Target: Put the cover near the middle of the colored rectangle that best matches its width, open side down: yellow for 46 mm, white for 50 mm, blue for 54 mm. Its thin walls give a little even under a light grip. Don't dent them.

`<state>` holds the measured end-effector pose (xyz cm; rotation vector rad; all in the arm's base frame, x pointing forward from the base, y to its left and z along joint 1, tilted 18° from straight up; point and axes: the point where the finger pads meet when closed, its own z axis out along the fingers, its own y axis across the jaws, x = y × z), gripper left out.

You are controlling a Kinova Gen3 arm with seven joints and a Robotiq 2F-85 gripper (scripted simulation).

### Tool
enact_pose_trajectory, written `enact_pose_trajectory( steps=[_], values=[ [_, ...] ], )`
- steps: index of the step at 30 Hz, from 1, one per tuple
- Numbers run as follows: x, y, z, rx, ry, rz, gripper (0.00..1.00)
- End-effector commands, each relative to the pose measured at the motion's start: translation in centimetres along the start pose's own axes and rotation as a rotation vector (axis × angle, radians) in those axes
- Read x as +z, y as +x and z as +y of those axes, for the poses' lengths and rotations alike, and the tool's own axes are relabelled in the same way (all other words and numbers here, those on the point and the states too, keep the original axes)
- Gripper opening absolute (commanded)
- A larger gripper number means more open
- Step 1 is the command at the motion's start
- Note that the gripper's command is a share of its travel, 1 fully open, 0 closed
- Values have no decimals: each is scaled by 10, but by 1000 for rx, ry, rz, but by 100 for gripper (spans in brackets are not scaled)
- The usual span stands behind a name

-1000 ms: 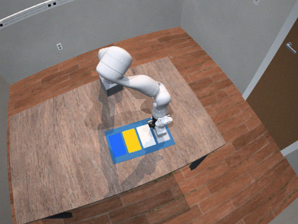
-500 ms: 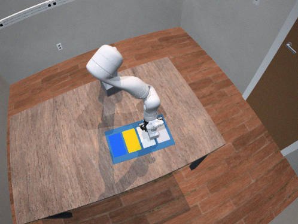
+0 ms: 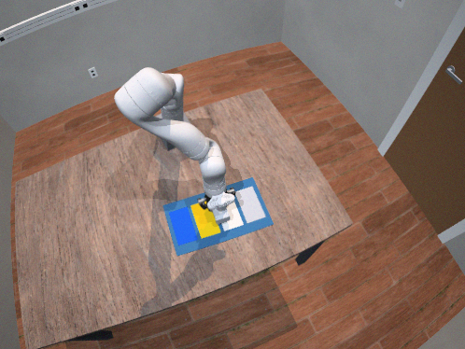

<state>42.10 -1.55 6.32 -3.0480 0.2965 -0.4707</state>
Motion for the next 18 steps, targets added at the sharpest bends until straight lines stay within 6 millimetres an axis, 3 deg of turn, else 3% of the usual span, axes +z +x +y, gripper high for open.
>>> enact_pose_trajectory(
  steps=[1,3,18],
  values=[
    [-1,2,27,2,-2,4,0],
    [-1,2,27,2,-2,4,0],
    [2,6,91,4,-3,12,0]
  ],
)
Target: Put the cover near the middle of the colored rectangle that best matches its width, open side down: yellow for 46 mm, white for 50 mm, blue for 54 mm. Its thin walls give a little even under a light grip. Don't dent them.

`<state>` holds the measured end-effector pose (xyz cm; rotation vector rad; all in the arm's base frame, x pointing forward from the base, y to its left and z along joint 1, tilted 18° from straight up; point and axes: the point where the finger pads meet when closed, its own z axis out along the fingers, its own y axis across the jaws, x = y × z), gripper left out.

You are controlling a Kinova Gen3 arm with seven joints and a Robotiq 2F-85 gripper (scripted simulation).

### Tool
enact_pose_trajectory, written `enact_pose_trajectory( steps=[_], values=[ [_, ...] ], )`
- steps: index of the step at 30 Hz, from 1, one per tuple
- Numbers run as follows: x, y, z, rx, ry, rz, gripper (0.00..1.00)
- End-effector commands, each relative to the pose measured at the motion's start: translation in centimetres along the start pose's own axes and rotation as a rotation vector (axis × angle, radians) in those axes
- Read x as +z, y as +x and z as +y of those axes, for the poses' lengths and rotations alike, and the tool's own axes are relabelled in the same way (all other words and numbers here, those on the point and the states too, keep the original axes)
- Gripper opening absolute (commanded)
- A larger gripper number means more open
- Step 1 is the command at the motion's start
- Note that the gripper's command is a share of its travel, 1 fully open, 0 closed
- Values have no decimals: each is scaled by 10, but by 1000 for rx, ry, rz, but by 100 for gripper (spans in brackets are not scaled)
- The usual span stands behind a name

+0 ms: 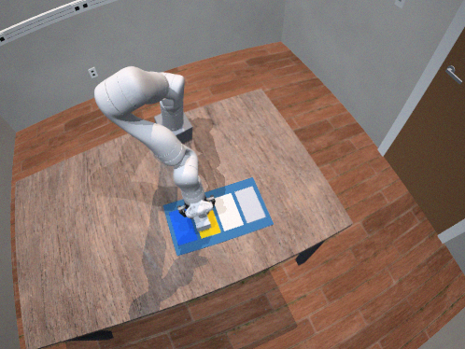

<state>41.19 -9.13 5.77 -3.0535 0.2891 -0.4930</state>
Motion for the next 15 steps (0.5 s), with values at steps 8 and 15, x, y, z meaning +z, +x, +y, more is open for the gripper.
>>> enact_pose_trajectory(
  steps=[8,15],
  values=[
    [2,1,33,11,2,-2,0],
    [3,1,51,10,2,-2,0]
  ],
)
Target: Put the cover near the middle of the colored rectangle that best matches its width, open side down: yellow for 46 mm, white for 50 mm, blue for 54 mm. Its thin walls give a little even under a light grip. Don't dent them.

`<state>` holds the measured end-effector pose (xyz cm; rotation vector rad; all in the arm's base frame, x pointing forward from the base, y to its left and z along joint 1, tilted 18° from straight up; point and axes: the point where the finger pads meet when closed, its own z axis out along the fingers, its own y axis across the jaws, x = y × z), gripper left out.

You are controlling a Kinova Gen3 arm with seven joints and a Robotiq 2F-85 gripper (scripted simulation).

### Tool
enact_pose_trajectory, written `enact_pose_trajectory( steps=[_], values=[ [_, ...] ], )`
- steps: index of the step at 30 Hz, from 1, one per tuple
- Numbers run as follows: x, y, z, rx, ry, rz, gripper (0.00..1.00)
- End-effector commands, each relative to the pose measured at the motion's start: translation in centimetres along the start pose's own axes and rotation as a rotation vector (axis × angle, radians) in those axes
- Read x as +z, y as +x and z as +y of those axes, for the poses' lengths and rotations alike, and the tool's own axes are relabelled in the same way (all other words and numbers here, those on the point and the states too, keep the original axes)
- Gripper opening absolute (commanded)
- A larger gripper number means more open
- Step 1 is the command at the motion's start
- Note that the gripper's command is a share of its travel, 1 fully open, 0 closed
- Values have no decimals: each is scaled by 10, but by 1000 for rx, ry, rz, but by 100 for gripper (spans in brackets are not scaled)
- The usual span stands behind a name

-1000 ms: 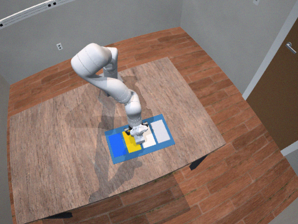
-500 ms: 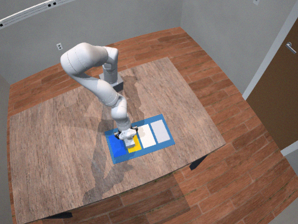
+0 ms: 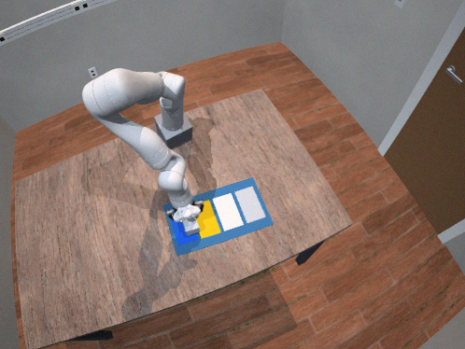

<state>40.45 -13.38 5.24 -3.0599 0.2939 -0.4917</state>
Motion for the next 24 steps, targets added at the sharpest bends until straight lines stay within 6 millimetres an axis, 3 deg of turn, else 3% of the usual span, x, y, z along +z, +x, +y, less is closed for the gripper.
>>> enact_pose_trajectory(
  steps=[1,24],
  values=[
    [1,1,10,9,9,-1,0],
    [2,0,35,8,8,-2,0]
  ],
)
